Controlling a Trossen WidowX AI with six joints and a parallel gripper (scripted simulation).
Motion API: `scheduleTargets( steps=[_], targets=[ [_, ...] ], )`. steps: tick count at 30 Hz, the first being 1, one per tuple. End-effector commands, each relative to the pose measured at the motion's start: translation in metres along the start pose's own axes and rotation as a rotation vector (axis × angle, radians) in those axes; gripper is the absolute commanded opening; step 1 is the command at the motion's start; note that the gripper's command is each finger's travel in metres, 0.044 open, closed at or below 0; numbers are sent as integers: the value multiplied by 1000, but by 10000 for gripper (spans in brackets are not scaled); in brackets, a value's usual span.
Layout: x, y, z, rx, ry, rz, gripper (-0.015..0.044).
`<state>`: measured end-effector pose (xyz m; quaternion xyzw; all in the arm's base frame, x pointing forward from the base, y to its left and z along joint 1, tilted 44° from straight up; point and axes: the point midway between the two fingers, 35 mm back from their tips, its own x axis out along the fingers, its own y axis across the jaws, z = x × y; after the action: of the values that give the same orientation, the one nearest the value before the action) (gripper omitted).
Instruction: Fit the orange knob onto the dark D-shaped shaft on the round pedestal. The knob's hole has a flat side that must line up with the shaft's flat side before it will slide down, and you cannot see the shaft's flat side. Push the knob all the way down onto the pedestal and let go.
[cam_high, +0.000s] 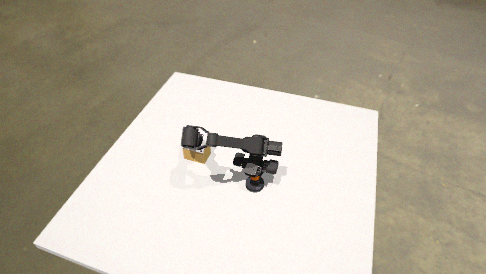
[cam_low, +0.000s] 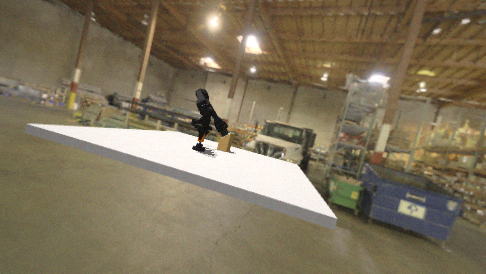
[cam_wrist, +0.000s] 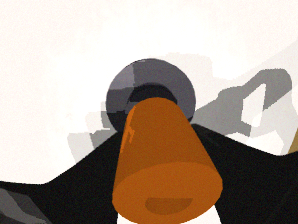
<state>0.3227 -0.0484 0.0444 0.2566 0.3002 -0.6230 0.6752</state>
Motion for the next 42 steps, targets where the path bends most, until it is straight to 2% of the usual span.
scheduleTargets(
  steps=[1, 18, 27, 42],
  targets=[
    [0, 0, 0, -5, -1, 1, 0],
    [1, 0, 0, 65, 0, 1, 0],
    [1, 0, 0, -14, -1, 1, 0],
    [-2, 0, 0, 77, 0, 1, 0]
  ],
)
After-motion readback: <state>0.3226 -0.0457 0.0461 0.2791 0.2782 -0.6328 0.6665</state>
